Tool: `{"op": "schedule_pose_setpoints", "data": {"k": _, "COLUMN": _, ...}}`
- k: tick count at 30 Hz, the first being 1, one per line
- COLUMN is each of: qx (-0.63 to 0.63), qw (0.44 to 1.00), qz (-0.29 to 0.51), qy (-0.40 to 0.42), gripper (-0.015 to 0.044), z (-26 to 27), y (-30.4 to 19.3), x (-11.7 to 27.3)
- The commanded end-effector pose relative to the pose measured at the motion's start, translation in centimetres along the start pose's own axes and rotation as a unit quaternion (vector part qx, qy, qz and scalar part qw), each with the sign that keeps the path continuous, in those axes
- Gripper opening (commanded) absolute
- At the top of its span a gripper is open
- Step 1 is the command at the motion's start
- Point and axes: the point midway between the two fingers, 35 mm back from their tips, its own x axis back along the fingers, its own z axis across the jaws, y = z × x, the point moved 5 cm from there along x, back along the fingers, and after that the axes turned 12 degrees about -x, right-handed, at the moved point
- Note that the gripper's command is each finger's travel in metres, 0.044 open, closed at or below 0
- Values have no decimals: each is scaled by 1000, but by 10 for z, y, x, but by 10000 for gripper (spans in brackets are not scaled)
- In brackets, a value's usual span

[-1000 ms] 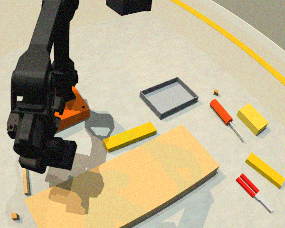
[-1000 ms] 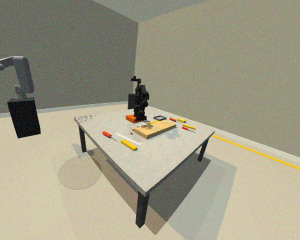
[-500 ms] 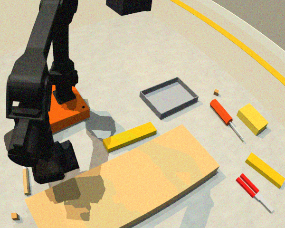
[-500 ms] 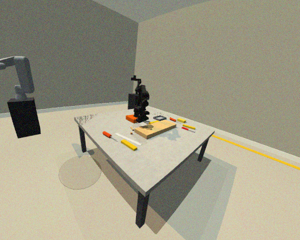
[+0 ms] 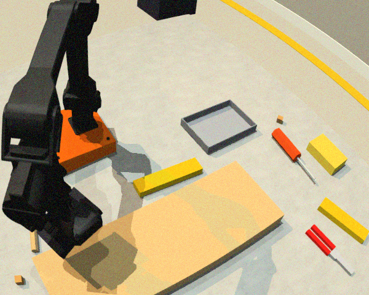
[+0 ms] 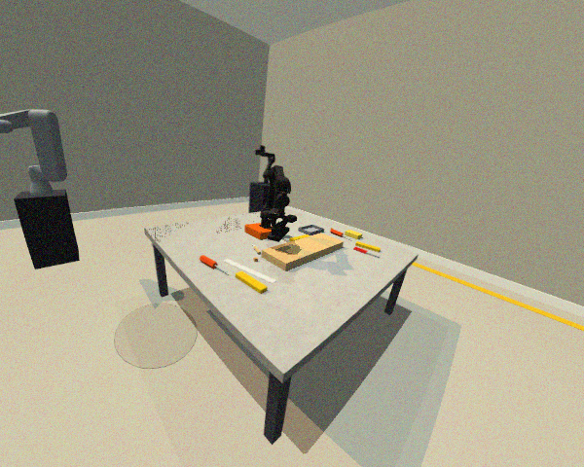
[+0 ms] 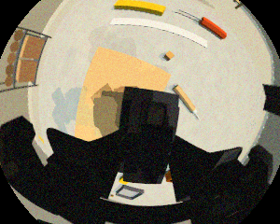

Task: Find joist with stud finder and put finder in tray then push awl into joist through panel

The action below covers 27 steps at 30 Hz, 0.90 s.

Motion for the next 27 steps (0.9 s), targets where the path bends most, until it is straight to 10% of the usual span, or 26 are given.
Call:
{"op": "schedule_pose_setpoints", "data": {"k": 1, "qx": 76, "qw": 997, "qz": -7, "qy": 21, "gripper": 0, "z": 9, "y": 6, "x": 5}}
{"op": "schedule_pose_setpoints", "data": {"k": 27, "qx": 506, "qw": 856, "qz": -63, "qy": 83, "gripper": 0, "z": 48, "y": 33, "x": 10}}
